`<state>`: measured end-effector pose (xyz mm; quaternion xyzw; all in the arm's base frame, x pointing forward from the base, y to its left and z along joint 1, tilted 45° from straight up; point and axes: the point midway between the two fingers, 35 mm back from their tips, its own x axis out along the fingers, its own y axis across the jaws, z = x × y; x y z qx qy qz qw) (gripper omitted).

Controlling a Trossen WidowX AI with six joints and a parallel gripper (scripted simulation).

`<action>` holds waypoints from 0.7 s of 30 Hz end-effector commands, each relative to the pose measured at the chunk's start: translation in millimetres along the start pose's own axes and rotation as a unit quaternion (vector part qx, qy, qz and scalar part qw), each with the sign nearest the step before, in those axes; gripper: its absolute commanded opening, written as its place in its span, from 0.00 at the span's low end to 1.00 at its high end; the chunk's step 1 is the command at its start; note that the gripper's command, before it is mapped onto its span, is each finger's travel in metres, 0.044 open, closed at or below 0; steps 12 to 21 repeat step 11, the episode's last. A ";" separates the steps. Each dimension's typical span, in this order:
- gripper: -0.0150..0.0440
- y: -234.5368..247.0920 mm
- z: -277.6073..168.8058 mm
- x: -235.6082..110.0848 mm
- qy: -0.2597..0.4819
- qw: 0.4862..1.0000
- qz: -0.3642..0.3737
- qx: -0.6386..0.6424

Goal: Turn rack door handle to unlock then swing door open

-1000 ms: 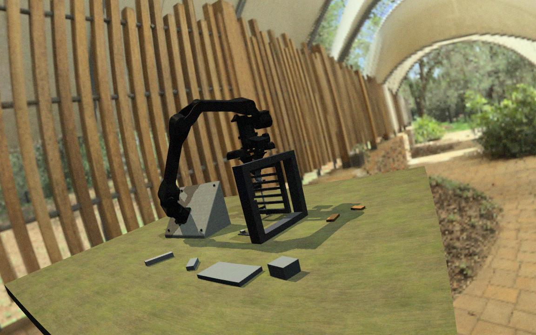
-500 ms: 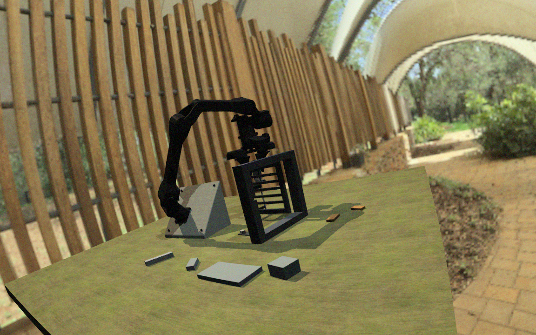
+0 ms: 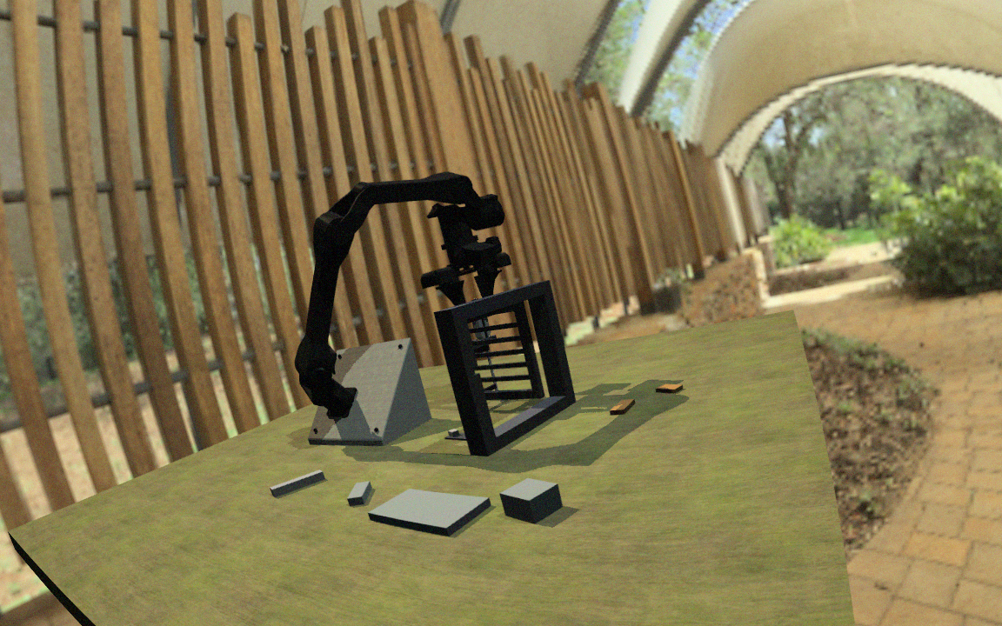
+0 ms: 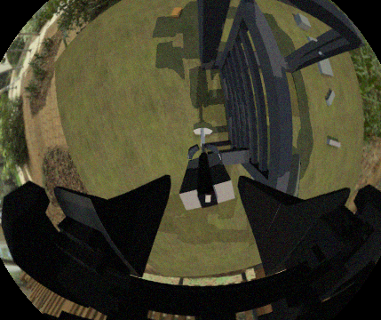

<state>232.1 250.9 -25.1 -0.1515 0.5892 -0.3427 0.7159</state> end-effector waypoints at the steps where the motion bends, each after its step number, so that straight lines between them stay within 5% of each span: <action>1: 0.73 0.3 -0.5 -7.3 0.000 1.000 0.005 -0.005; 21: 0.73 -0.1 -0.8 -24.3 -0.005 1.000 0.016 -0.014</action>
